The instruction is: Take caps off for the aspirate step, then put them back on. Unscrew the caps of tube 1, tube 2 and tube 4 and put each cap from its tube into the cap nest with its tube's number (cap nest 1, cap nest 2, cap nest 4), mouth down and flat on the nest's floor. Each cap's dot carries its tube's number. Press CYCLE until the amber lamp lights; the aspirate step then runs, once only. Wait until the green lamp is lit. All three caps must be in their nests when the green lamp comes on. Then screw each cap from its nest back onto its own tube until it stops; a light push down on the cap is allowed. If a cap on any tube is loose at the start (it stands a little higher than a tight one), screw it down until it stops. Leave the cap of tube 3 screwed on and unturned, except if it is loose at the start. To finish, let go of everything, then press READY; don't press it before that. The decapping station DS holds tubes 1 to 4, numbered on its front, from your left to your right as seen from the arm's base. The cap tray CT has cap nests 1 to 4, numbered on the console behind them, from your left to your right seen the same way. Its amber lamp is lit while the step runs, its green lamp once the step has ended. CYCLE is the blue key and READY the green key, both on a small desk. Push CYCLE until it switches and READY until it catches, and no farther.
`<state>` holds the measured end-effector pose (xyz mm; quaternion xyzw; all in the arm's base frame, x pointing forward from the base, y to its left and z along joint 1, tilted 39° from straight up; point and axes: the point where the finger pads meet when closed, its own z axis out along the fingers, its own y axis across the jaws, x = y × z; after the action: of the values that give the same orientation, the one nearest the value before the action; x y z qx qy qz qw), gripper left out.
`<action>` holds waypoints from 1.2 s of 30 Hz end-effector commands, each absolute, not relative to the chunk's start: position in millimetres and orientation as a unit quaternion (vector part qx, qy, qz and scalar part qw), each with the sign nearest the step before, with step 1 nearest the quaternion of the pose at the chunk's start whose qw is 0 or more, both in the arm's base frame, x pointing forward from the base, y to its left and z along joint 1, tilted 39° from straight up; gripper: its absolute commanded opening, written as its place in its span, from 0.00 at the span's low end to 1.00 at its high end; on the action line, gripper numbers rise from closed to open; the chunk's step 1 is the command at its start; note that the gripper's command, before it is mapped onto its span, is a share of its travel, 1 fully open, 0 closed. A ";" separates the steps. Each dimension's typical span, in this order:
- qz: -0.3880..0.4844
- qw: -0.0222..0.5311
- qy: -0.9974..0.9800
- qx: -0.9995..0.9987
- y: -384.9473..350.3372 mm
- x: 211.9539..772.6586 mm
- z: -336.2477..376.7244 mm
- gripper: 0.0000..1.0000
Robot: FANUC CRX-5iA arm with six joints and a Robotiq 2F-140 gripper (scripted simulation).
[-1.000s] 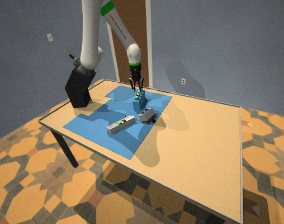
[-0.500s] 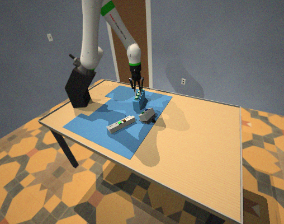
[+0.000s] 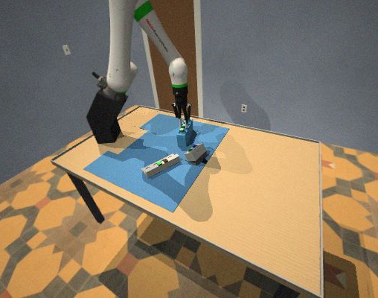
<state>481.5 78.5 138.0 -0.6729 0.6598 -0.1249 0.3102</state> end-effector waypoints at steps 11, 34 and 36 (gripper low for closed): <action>-0.108 0.316 0.702 -0.629 78.5 481.5 138.1 0.35; -0.108 0.316 0.702 -0.629 68.9 458.8 168.4 0.35; -0.108 0.316 0.702 -0.629 67.4 455.4 173.1 0.35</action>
<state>460.0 69.3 166.7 -0.6288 0.7019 -0.1084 0.3164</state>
